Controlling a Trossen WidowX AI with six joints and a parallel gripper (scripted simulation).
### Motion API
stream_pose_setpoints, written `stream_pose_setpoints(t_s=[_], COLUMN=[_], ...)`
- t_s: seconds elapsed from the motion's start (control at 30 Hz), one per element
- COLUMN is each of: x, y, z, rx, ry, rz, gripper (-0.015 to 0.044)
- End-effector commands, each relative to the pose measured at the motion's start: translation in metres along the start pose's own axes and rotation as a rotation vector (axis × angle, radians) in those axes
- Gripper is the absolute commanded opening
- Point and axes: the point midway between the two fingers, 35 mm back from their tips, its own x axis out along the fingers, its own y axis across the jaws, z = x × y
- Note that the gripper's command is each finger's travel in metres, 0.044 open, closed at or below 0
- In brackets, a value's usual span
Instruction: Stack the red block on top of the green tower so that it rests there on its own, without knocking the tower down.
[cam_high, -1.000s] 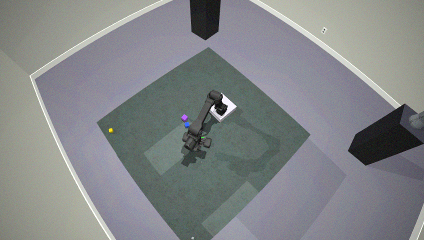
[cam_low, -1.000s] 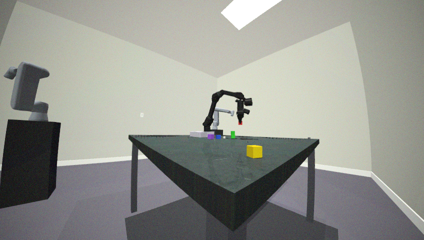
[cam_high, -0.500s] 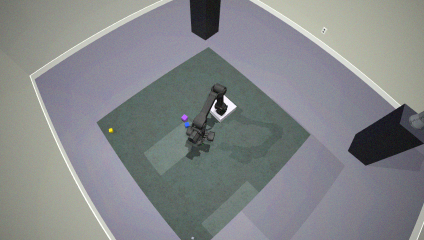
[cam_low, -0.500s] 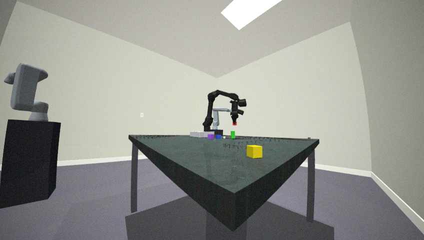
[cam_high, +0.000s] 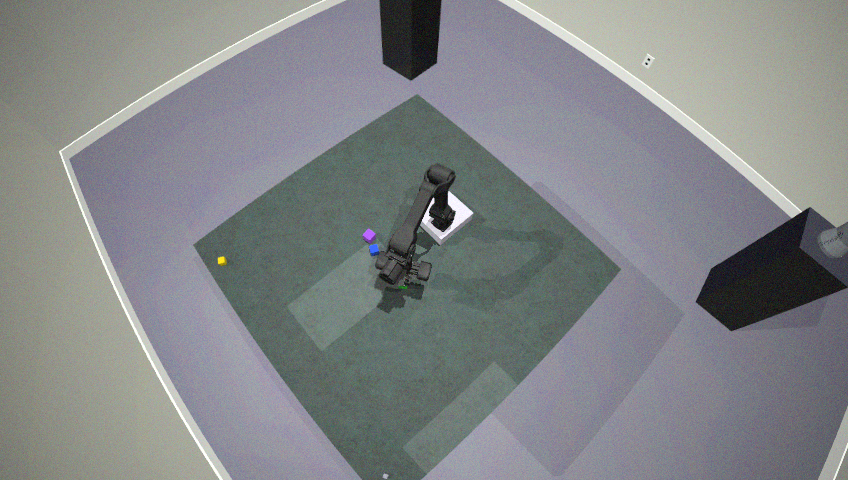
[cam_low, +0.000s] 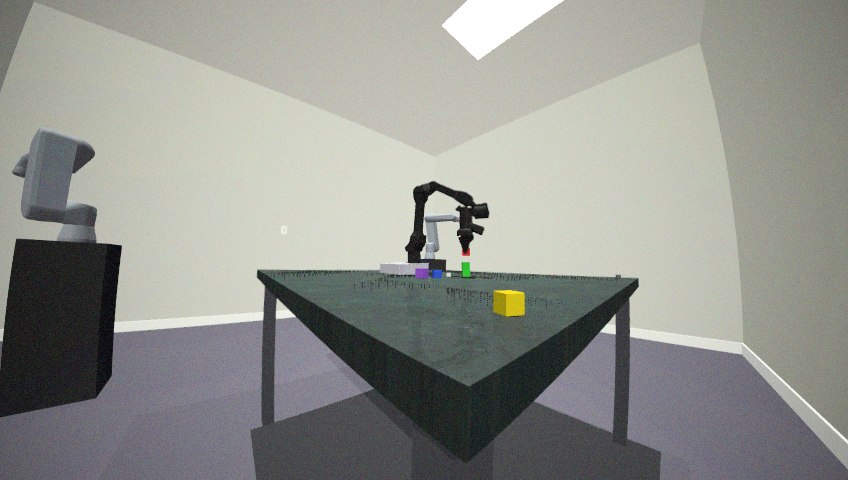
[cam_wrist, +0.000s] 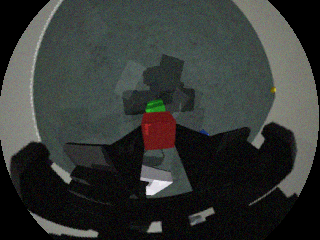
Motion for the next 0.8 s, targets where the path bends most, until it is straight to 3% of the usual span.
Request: stream_pose_setpoints(t_s=[0.0,0.17,0.77], x=[0.012,0.030,0.030], y=[-0.001,-0.001,-0.001], z=[0.000,-0.001,-0.001], rx=[-0.005,-0.005,-0.005], ry=[0.003,0.003,0.003], rz=[-0.003,-0.003,-0.003], gripper=[0.0000,0.0000,0.0000])
